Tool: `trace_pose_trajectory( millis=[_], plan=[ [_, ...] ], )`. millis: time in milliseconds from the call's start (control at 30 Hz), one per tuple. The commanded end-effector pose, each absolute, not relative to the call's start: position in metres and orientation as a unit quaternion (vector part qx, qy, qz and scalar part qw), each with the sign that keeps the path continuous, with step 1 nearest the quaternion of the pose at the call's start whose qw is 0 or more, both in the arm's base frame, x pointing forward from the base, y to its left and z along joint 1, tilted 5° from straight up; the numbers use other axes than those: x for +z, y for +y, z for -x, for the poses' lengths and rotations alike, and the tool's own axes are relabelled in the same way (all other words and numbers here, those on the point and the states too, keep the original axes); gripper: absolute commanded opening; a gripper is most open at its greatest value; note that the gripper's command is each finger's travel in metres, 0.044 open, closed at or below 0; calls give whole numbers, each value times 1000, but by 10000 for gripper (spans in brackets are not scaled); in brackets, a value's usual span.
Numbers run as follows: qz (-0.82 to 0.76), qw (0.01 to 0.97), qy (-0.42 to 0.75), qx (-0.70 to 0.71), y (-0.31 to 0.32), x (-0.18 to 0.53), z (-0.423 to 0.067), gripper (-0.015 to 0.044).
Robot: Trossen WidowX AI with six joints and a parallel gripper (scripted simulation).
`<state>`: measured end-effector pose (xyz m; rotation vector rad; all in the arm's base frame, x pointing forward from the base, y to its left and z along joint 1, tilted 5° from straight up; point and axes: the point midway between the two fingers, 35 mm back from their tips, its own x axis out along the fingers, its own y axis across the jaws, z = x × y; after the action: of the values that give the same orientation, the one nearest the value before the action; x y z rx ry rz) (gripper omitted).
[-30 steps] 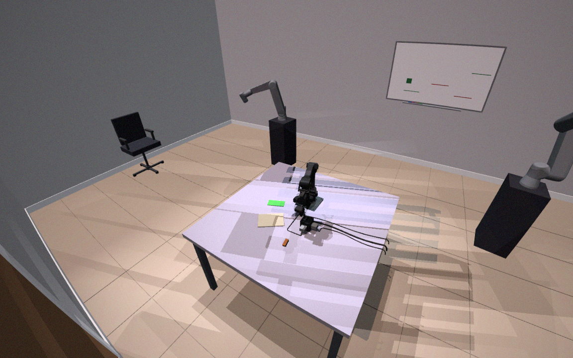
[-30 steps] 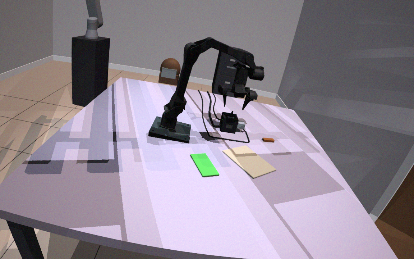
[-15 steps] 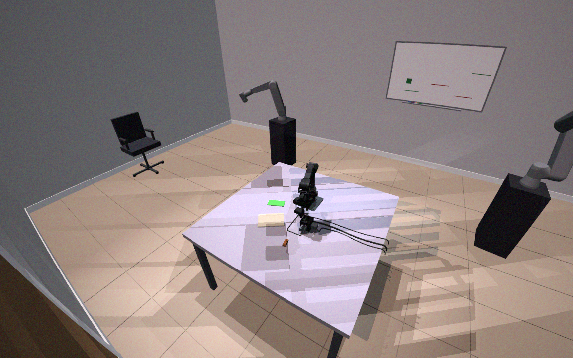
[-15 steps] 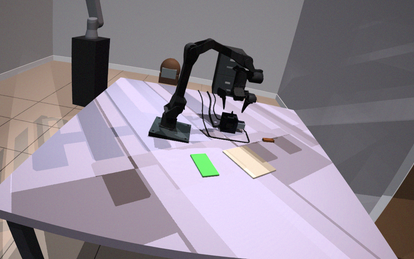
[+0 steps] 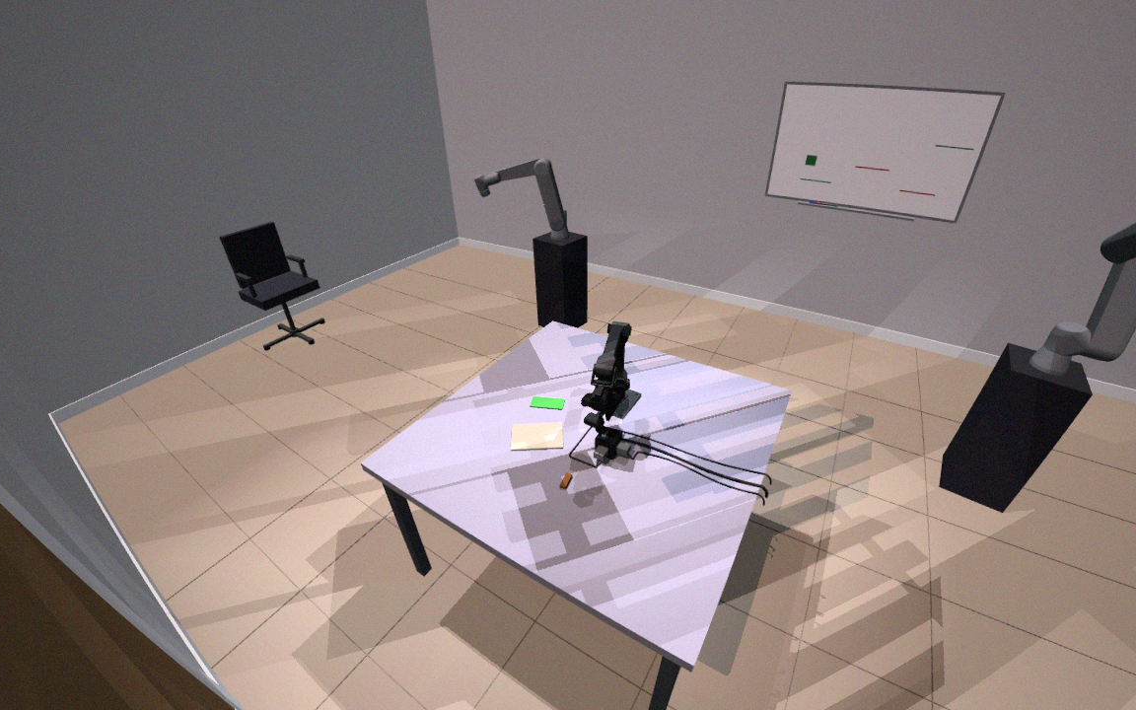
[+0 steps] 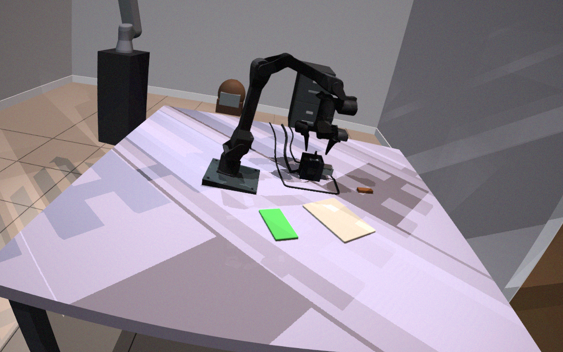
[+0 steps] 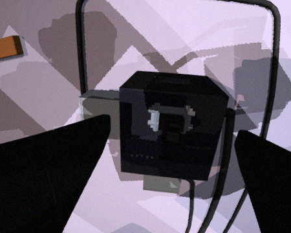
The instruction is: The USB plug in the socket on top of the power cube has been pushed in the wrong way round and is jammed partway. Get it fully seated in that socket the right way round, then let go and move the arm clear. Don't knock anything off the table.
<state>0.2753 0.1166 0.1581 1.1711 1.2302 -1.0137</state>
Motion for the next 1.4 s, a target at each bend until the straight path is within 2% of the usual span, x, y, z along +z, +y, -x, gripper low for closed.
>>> trace_pose_trajectory(
  millis=[0, 333, 1367],
  plan=[
    [-495, 550, 519, -428, 117, 158, -276, 256],
    [-495, 550, 519, -428, 117, 158, -276, 0],
    [-495, 550, 519, -428, 116, 166, -275, 0]
  ],
)
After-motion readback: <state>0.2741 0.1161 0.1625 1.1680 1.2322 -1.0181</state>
